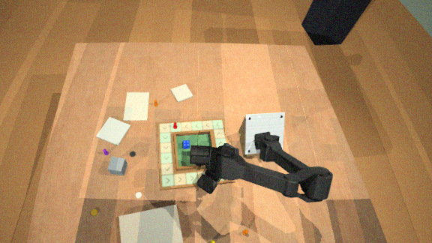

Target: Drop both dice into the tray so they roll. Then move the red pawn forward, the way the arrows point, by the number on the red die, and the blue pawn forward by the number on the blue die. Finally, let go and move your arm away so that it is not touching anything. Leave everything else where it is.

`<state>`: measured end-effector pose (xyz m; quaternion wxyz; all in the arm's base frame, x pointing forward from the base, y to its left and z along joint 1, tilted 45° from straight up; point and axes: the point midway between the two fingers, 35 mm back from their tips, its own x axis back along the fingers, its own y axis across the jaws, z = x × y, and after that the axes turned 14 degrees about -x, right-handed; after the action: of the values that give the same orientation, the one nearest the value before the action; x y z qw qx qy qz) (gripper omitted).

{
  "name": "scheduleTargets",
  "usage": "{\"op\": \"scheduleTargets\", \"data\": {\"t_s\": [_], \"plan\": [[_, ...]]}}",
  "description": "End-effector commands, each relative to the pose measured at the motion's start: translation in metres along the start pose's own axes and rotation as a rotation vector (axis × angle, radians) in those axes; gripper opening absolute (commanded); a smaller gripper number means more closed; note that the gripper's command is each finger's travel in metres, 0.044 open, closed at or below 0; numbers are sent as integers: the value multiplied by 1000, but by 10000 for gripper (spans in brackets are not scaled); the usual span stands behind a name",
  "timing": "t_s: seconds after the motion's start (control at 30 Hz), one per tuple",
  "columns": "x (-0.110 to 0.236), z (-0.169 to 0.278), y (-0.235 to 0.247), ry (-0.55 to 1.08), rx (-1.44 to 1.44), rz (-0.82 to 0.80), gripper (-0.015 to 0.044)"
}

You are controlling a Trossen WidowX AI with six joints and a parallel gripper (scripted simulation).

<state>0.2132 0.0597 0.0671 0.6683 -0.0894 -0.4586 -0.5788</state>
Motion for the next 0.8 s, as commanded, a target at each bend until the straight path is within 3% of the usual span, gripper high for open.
{"op": "scheduleTargets", "data": {"t_s": [0.0,0.13,0.27,0.37,0.5,0.77], "plan": [[0,0,0,0,2,0,157],[2,0,0,0,2,1,263],[42,-1,0,1,-4,3,368],[50,-1,0,4,-6,2,440],[54,-6,-3,-3,25,4,440],[102,-55,-51,-25,406,30,440]]}}
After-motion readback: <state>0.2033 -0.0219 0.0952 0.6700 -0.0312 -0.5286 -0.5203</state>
